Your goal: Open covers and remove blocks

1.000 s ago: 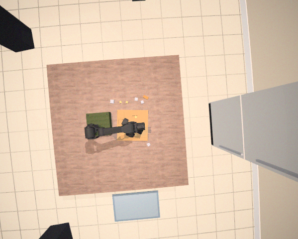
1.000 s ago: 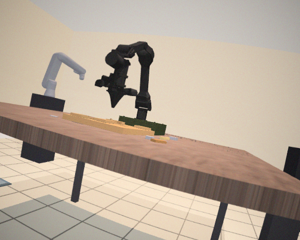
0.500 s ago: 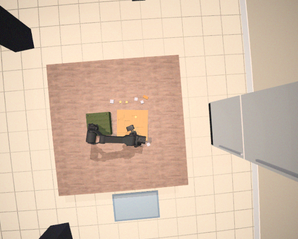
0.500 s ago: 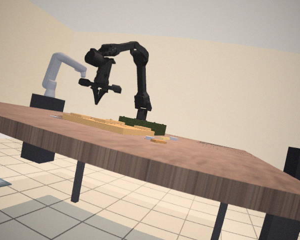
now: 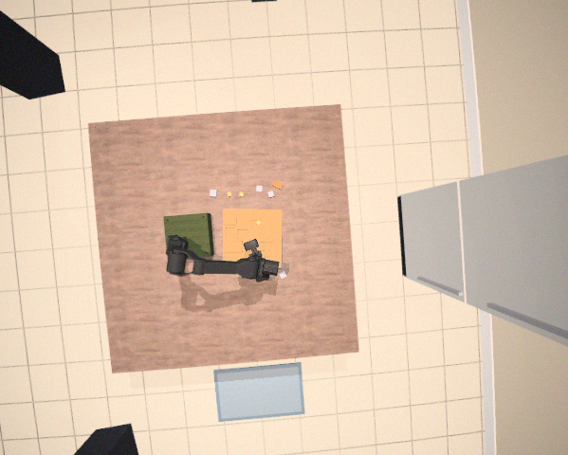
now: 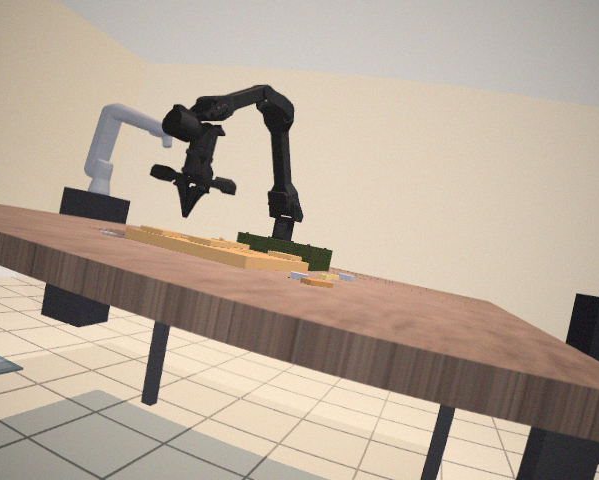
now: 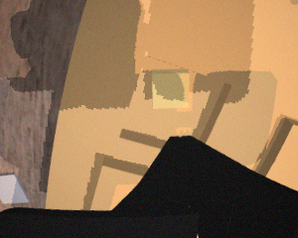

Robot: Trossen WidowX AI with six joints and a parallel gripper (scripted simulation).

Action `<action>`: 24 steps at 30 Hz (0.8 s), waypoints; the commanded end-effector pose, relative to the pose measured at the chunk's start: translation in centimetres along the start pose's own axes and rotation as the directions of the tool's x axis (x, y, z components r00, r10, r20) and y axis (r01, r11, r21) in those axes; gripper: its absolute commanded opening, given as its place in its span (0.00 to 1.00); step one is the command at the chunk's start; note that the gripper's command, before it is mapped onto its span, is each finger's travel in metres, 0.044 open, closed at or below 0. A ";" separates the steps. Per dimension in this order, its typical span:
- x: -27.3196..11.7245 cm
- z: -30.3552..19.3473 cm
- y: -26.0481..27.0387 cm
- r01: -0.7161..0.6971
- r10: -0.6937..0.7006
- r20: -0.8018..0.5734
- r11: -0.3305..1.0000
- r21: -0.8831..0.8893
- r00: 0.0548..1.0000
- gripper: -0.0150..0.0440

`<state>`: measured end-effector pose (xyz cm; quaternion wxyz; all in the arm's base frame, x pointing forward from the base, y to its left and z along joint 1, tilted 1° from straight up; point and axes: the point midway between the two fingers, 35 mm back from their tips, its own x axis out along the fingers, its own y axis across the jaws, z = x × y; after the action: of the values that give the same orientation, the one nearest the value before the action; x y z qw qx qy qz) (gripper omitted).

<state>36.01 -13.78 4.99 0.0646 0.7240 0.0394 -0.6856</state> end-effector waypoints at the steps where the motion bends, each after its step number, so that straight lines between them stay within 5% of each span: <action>1: 2.6 0.6 -0.2 0.013 -0.013 0.028 1.000 0.006 1.000 0.25; 24: 4.6 0.9 0.0 0.013 -0.013 0.028 1.000 0.006 1.000 0.25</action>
<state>35.75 -14.13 1.23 0.0592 0.7208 0.0371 -0.6896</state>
